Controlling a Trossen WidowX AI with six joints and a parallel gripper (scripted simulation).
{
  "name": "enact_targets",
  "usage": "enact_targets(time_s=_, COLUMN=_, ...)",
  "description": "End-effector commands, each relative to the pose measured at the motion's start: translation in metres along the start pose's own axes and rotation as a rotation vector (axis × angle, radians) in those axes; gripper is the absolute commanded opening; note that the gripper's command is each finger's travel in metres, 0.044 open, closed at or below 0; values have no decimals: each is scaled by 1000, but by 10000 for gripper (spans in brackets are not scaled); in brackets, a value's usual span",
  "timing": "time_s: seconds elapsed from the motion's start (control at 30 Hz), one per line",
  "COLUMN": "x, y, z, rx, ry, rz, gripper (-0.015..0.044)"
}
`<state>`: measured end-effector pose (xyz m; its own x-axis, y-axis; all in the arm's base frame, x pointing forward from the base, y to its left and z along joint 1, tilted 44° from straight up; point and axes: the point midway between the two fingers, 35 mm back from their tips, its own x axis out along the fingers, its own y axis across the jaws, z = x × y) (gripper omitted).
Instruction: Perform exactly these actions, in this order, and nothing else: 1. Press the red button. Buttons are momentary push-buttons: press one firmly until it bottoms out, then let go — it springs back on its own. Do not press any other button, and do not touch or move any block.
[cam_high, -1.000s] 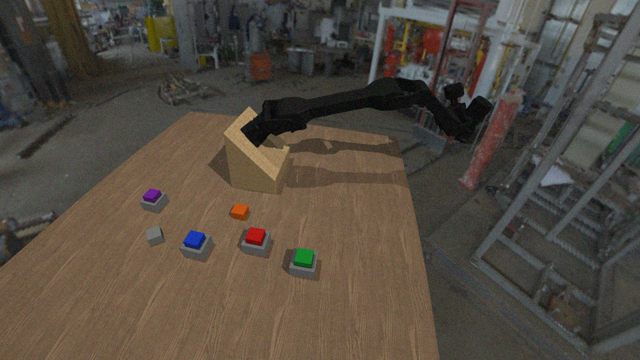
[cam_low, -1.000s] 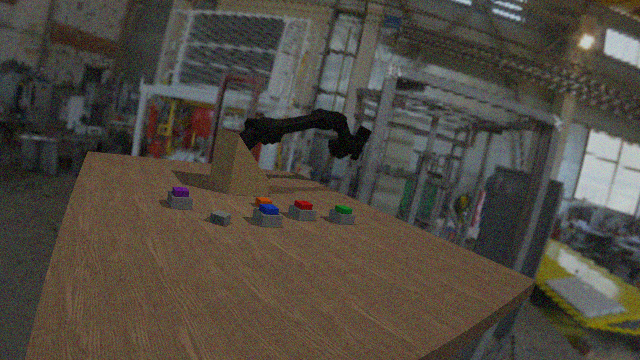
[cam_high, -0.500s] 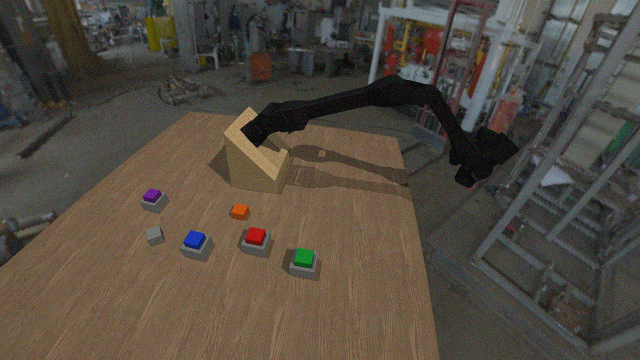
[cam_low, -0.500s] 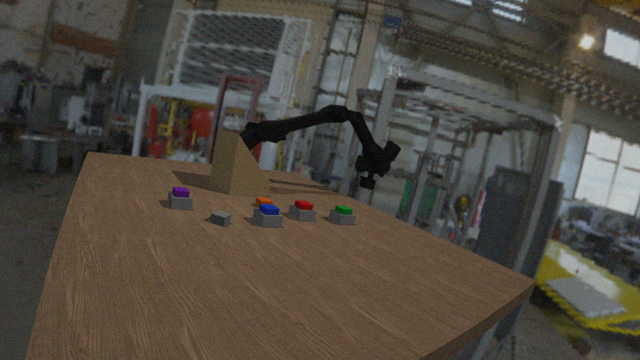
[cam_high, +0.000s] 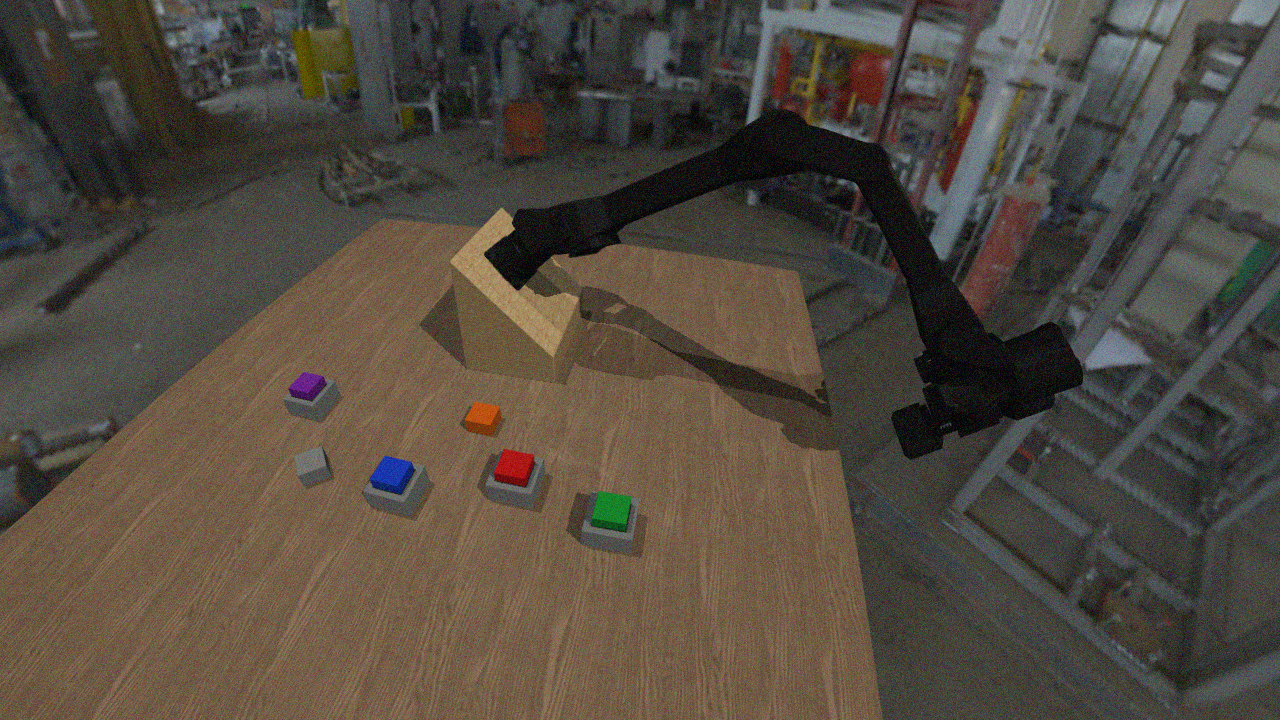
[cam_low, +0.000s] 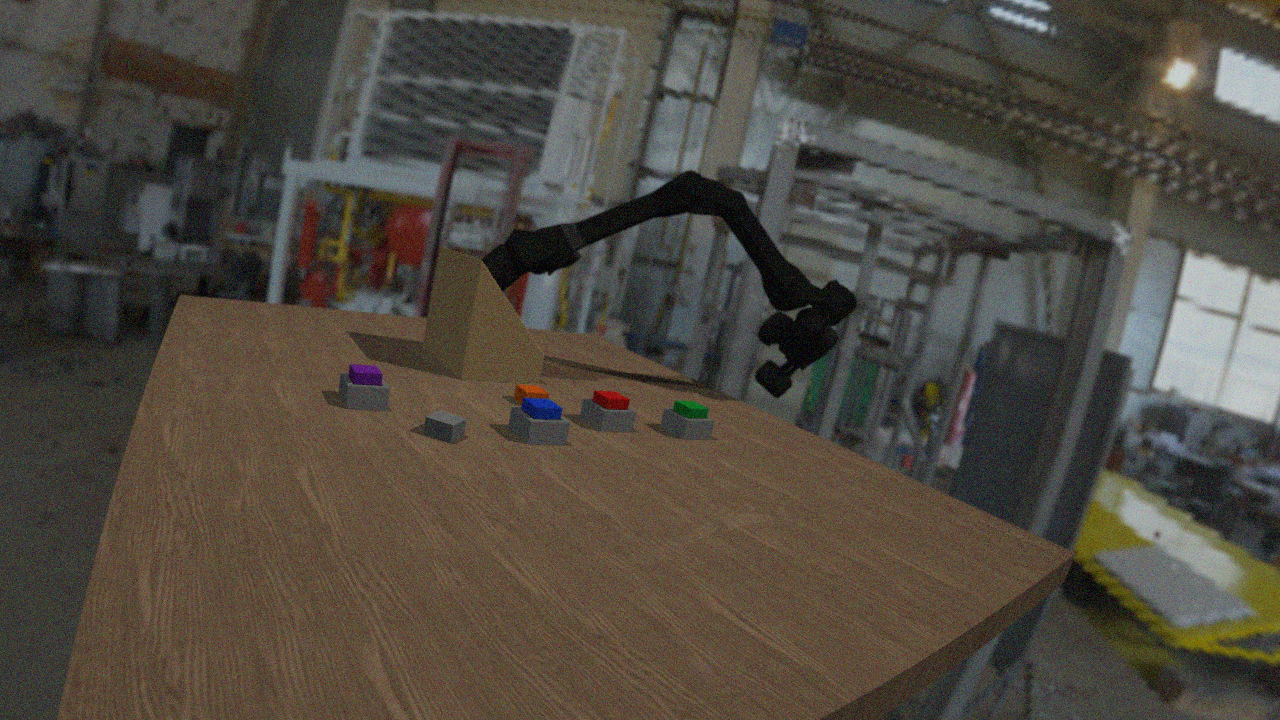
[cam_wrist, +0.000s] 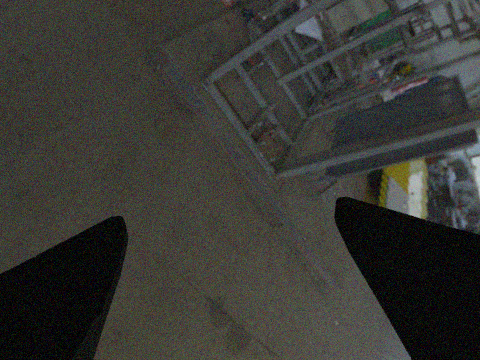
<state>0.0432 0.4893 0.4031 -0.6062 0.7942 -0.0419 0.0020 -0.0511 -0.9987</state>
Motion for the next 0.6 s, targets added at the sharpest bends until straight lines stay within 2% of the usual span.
enact_targets(time_s=0.0, x=-45, y=29, z=-37, rx=235, ry=160, rz=54, gripper=400)
enact_targets(time_s=0.3, x=-150, y=101, z=-92, rx=719, ry=458, rz=100, gripper=400)
enact_targets(time_s=0.57, x=-252, y=167, z=-103, rx=1185, ry=723, rz=47, gripper=400)
